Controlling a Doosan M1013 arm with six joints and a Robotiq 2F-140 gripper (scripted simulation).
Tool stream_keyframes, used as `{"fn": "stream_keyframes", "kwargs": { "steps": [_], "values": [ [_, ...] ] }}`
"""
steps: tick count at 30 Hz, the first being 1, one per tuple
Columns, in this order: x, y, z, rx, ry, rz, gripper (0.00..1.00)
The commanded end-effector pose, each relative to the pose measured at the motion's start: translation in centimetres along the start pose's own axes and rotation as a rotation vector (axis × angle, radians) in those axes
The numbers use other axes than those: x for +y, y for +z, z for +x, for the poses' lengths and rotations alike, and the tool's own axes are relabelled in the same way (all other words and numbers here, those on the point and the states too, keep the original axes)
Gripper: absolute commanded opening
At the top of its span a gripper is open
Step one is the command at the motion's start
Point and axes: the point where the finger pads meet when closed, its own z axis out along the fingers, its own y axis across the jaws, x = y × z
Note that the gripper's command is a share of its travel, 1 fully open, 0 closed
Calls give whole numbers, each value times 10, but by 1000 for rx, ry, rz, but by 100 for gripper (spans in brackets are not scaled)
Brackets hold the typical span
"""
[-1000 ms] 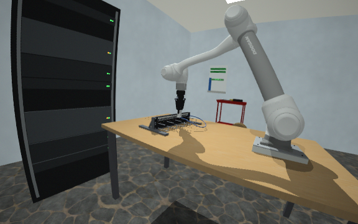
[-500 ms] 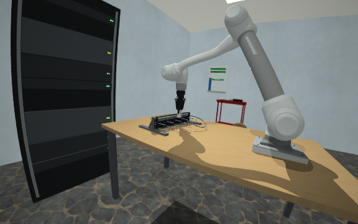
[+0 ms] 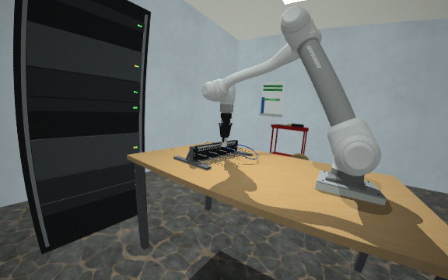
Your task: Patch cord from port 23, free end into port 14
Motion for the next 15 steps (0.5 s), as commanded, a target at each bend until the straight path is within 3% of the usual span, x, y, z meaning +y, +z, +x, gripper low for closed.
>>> {"fn": "stream_keyframes", "kwargs": {
  "steps": [1,15],
  "values": [
    [-3,0,0,5,-7,5,0],
    [-3,0,-1,5,-8,5,0]
  ]
}}
